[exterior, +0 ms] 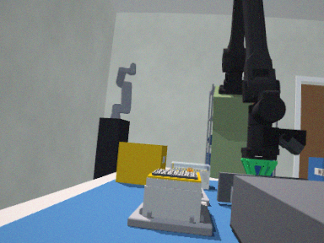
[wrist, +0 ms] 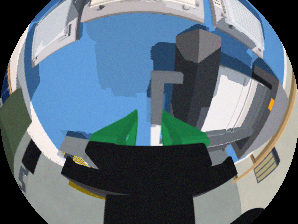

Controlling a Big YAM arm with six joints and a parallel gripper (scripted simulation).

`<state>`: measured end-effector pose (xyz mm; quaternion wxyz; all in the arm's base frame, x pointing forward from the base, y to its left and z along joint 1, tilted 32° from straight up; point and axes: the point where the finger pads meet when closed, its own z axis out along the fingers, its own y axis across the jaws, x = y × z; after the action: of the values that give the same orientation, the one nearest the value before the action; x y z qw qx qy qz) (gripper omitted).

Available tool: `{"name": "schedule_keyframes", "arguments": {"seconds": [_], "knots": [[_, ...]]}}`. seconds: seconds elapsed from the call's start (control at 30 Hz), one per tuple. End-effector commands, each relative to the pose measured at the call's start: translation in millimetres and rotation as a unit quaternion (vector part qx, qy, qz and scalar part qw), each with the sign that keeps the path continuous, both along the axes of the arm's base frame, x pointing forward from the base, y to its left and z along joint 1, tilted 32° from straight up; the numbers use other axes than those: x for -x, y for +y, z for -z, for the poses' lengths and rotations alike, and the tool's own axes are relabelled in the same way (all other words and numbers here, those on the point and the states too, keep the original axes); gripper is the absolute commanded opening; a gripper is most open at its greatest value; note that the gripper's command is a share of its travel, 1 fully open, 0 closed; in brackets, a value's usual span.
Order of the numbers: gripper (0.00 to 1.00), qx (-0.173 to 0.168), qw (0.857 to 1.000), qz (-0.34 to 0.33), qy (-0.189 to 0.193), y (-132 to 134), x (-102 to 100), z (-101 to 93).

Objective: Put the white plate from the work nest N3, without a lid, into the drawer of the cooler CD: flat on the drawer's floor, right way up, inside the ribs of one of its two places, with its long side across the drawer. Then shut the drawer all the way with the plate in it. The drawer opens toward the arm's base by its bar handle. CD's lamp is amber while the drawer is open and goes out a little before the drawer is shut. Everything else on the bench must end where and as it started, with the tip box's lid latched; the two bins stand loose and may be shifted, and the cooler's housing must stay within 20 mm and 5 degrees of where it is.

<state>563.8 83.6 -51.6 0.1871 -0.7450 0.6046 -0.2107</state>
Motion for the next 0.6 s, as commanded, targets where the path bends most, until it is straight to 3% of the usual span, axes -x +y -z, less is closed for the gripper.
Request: {"name": "schedule_keyframes", "arguments": {"seconds": [0.0,0.43,0.47,0.57], "knots": [[0.30,0.003,1.000,-0.001,0.009,-7,10,-0.1],[0.30,0.003,1.000,-0.001,0.009,-7,10,-0.1],[0.30,0.002,1.000,-0.001,0.002,-7,8,-9.1],[0.30,0.002,1.000,-0.001,0.002,-6,10,-12.4]]}}
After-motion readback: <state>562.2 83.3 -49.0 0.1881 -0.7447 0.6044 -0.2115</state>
